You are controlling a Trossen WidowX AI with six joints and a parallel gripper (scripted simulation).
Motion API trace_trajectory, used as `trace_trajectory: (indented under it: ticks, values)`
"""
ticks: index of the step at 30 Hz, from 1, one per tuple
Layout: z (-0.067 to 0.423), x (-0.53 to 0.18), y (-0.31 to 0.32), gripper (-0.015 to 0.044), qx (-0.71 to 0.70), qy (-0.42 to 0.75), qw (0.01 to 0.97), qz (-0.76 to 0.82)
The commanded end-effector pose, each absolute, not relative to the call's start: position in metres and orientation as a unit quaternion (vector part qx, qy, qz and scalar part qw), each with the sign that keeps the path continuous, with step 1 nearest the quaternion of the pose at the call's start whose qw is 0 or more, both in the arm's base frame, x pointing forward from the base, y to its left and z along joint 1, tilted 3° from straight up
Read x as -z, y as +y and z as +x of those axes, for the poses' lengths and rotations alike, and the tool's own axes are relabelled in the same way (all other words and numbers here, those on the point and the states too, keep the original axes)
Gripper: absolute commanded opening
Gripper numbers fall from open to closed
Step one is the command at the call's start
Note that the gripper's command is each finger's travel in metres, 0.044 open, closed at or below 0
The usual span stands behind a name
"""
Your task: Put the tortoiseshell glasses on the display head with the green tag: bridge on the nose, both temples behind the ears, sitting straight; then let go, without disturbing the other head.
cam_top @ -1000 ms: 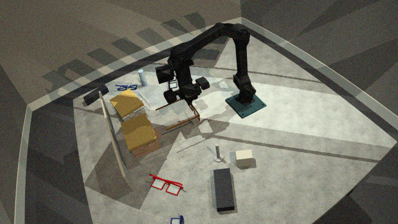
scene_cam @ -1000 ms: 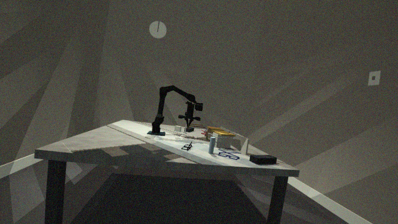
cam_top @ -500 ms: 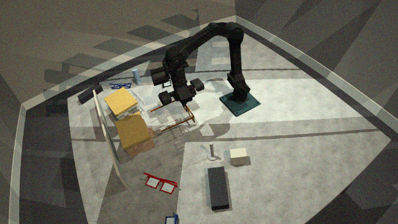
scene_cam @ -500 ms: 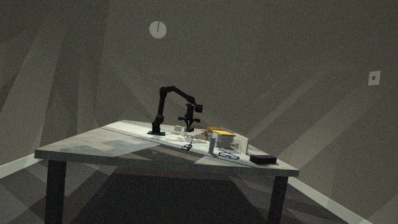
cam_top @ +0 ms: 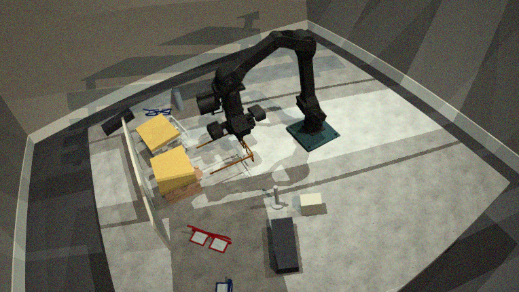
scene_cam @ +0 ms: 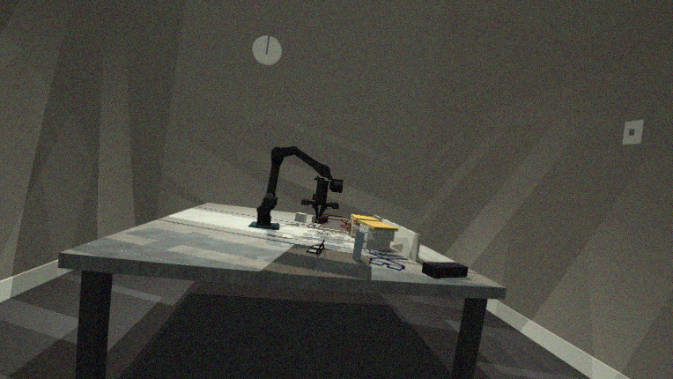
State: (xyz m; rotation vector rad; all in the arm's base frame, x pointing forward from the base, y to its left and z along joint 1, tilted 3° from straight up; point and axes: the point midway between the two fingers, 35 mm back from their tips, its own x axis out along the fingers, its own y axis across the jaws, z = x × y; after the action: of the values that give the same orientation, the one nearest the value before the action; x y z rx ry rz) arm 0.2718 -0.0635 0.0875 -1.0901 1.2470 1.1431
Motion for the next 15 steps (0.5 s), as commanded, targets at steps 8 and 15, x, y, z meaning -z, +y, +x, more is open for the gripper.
trace_trajectory:
  ticks: [8, 15]
  values:
    - [0.288, -0.088, -0.066, 0.0, -0.475, 0.524, 0.536, -0.46]
    - [0.297, -0.088, -0.067, 0.0, -0.475, 0.524, 0.537, -0.46]
